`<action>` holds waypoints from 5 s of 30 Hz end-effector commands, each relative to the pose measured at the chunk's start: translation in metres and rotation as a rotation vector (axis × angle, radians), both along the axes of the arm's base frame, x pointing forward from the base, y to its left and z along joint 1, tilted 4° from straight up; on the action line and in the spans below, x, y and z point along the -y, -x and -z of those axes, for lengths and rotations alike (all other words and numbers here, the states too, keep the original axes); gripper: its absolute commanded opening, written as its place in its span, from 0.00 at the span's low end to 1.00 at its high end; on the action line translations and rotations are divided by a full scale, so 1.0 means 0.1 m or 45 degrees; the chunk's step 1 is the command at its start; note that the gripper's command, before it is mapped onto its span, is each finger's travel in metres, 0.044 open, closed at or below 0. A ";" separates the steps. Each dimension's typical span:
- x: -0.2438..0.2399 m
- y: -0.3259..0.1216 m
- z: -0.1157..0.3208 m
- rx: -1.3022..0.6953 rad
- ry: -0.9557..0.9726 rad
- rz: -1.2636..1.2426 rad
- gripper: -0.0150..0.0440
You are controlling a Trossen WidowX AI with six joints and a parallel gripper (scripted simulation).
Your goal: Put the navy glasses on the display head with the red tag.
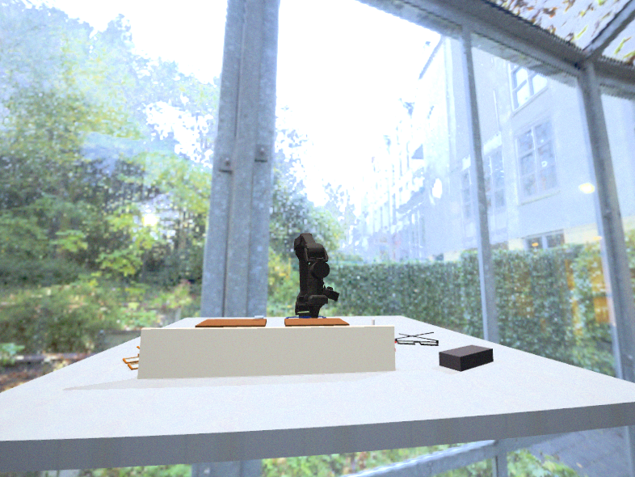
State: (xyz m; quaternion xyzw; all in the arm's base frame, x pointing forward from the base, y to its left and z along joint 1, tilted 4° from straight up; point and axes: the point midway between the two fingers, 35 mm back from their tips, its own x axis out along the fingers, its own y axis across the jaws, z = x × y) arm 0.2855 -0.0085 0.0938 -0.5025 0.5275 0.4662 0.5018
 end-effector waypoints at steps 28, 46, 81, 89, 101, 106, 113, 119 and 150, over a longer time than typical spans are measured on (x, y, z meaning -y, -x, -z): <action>0.02 -0.44 0.00 0.002 -0.007 -0.006 0.25; 0.03 -0.70 -0.01 0.004 -0.007 -0.006 0.25; 0.06 -1.20 0.00 0.008 0.015 -0.006 0.25; 0.06 -1.27 0.00 0.009 0.015 -0.006 0.25; 0.06 -1.27 0.02 0.009 0.015 -0.006 0.25; 0.06 -1.27 0.02 0.009 0.015 -0.006 0.25; 0.06 -1.27 0.02 0.009 0.015 -0.006 0.25; 0.06 -1.27 0.02 0.009 0.015 -0.006 0.25; 0.06 -1.27 0.02 0.009 0.015 -0.006 0.25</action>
